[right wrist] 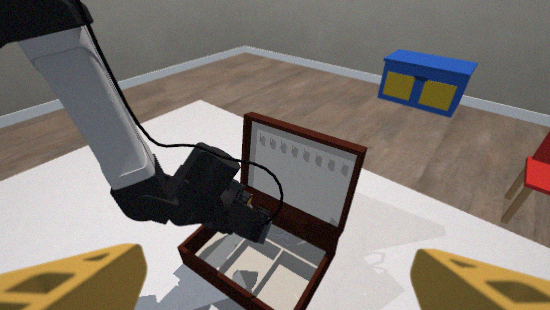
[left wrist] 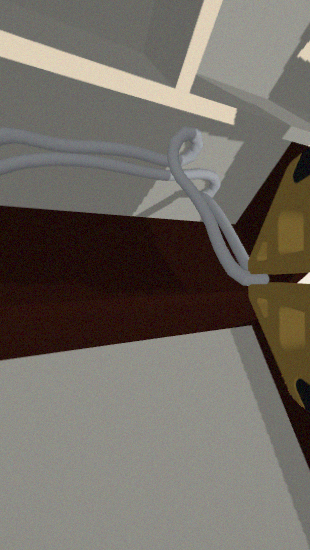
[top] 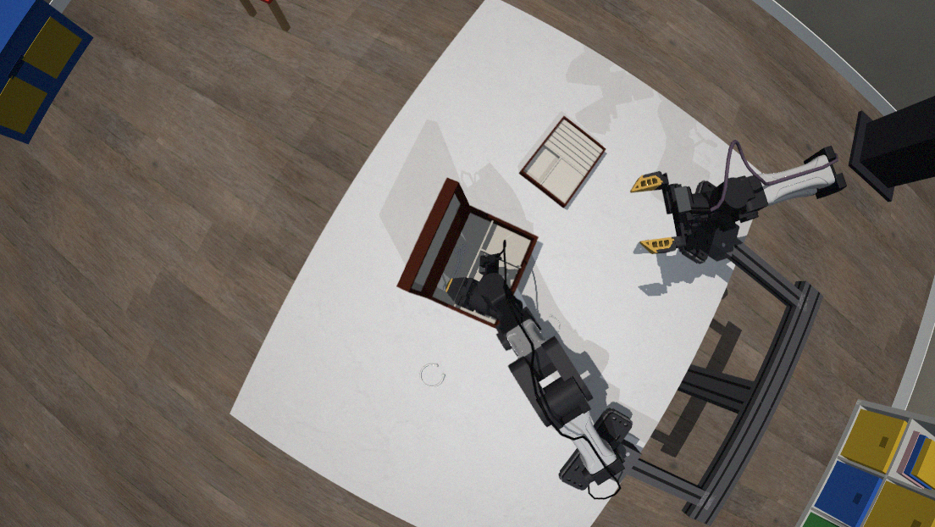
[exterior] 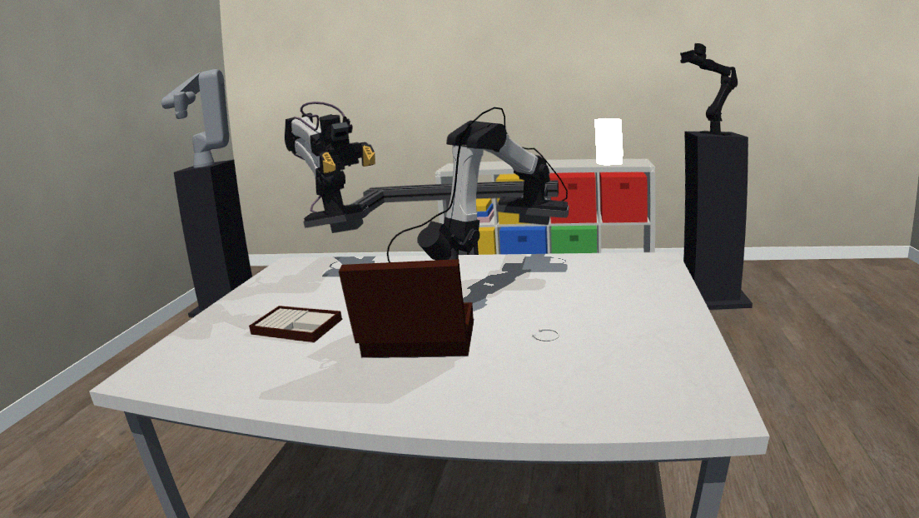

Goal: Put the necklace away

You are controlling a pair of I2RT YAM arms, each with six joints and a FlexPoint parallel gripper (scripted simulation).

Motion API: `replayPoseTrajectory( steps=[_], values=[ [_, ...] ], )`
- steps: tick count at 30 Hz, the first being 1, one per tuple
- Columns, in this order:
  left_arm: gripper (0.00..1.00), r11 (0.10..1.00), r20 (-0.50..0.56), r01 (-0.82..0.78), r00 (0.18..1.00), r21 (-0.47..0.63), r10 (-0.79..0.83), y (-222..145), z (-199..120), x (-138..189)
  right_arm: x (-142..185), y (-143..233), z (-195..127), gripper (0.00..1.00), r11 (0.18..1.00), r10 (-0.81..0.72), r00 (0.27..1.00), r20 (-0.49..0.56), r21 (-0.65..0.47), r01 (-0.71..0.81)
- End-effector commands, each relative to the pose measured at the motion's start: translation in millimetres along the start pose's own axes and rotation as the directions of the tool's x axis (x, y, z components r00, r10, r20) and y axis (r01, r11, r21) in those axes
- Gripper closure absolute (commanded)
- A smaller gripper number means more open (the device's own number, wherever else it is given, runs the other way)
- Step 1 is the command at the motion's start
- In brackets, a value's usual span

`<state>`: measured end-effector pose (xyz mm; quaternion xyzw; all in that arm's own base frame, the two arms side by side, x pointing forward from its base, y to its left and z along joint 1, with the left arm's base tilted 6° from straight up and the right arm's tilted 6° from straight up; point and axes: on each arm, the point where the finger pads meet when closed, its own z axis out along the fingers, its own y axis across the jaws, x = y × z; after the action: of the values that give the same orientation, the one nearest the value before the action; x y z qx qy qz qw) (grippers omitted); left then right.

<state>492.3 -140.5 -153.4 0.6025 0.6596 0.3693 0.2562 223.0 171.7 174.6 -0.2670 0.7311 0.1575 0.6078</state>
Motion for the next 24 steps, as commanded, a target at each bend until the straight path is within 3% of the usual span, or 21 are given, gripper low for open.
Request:
replayPoseTrajectory(
  steps=[1, 3, 5, 11, 14, 24],
  values=[
    [0.89, 1.000, 0.023, 0.006, 1.000, -0.029, -0.005, 5, 2, -6, -5, 1, -1, 0.00, 1.000, 0.003, 1.000, 0.005, -0.003, -0.003],
    [0.89, 1.000, 0.023, 0.006, 1.000, -0.029, -0.005, 5, 2, -6, -5, 1, -1, 0.00, 1.000, 0.003, 1.000, 0.005, -0.003, -0.003],
    [0.67, 0.999, 0.021, 0.007, 1.000, -0.031, -0.006, 6, 1, -5, -5, 1, -1, 0.00, 1.000, 0.003, 1.000, 0.005, -0.003, -0.003],
    [0.67, 0.995, 0.031, 0.048, 0.998, -0.082, -0.046, 26, -30, -10, -5, 1, -1, 0.00, 1.000, 0.003, 1.000, 0.005, -0.003, -0.003],
    [0.35, 0.997, 0.027, 0.042, 0.999, -0.072, -0.040, 29, -39, -9, -5, 1, -1, 0.00, 1.000, 0.003, 1.000, 0.005, -0.003, -0.003],
    [0.35, 0.999, 0.011, 0.027, 1.000, -0.038, -0.026, 15, -107, -3, -3, 2, -1, 0.00, 1.000, -0.004, 1.000, -0.003, -0.010, 0.004]
  ],
)
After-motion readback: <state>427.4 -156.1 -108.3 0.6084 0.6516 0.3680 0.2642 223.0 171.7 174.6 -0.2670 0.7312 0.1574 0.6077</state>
